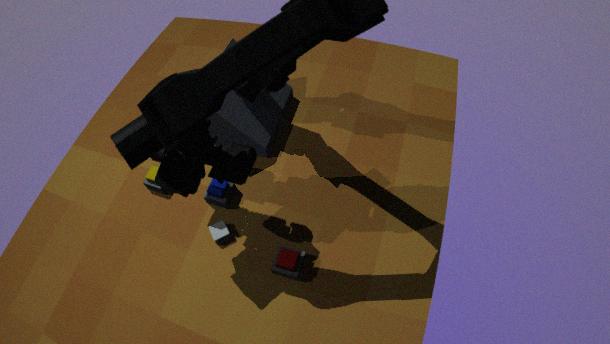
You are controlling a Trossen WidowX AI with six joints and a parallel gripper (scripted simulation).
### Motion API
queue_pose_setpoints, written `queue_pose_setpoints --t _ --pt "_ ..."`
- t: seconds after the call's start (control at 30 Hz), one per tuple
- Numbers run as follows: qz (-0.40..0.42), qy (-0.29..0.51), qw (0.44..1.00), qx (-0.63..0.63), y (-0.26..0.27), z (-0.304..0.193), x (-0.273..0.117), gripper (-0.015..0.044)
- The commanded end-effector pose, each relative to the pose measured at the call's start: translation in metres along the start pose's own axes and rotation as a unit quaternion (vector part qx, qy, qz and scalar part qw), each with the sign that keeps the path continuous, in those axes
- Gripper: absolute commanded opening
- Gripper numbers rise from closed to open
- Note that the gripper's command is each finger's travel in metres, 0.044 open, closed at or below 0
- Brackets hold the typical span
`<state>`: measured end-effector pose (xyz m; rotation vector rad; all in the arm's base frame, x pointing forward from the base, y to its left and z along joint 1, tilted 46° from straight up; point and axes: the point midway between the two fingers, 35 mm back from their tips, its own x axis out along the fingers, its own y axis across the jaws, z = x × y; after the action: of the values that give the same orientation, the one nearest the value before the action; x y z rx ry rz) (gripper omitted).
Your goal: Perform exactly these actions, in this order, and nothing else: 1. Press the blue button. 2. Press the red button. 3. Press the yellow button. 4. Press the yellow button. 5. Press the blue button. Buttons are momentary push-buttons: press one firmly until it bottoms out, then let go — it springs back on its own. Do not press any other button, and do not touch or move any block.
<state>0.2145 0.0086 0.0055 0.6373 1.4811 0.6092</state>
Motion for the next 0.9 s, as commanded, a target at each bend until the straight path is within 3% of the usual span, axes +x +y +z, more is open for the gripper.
queue_pose_setpoints --t 0.0,0.87 --pt "0.001 -0.001 1.000 0.001 0.000 0.000 0.001 0.0020" --pt "0.002 -0.001 1.000 0.001 0.001 0.000 0.031 0.0020"
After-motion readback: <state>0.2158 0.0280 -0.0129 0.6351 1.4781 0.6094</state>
